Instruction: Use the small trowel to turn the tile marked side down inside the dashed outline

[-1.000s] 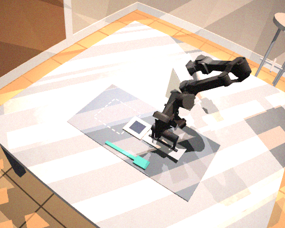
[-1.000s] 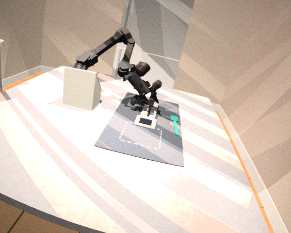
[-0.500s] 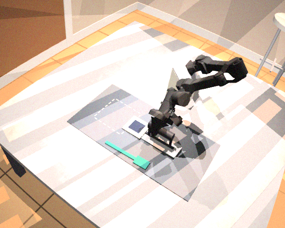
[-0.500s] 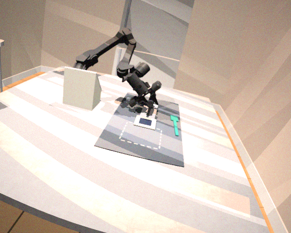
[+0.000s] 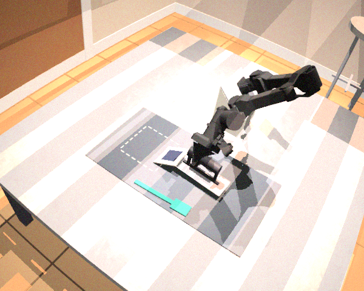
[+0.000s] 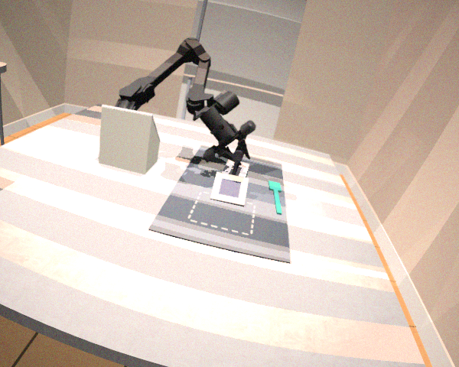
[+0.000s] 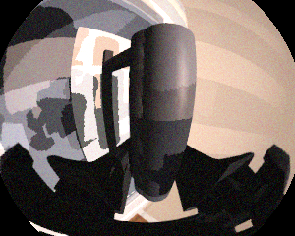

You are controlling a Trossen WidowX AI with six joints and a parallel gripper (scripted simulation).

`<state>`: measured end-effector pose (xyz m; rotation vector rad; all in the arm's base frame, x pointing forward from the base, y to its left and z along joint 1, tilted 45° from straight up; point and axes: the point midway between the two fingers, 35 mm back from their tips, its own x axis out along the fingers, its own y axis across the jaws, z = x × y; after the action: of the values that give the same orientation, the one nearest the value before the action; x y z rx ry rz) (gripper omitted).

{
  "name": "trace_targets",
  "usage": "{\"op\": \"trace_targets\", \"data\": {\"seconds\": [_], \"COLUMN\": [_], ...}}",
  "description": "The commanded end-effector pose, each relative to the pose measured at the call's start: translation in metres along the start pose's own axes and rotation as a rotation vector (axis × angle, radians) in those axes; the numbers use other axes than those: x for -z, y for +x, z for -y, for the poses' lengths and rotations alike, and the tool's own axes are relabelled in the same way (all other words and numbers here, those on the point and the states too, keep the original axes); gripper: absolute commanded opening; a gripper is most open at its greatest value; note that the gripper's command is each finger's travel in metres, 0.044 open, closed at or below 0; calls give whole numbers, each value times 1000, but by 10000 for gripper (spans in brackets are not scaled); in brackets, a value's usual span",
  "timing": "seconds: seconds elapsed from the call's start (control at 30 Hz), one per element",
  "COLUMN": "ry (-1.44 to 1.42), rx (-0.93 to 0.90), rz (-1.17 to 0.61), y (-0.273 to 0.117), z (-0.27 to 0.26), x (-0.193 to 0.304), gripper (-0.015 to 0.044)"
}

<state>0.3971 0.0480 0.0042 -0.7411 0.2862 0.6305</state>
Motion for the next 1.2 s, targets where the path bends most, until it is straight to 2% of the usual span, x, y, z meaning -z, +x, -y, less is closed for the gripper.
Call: {"op": "trace_targets", "data": {"seconds": [0.0, 0.93, 1.17], "ry": [-5, -8, -8], "rx": [20, 21, 21], "rz": [-2, -4, -4], "y": [-7, -17, -17], "z": [13, 25, 25], "x": [7, 74, 76], "gripper": [0, 0, 0]}}
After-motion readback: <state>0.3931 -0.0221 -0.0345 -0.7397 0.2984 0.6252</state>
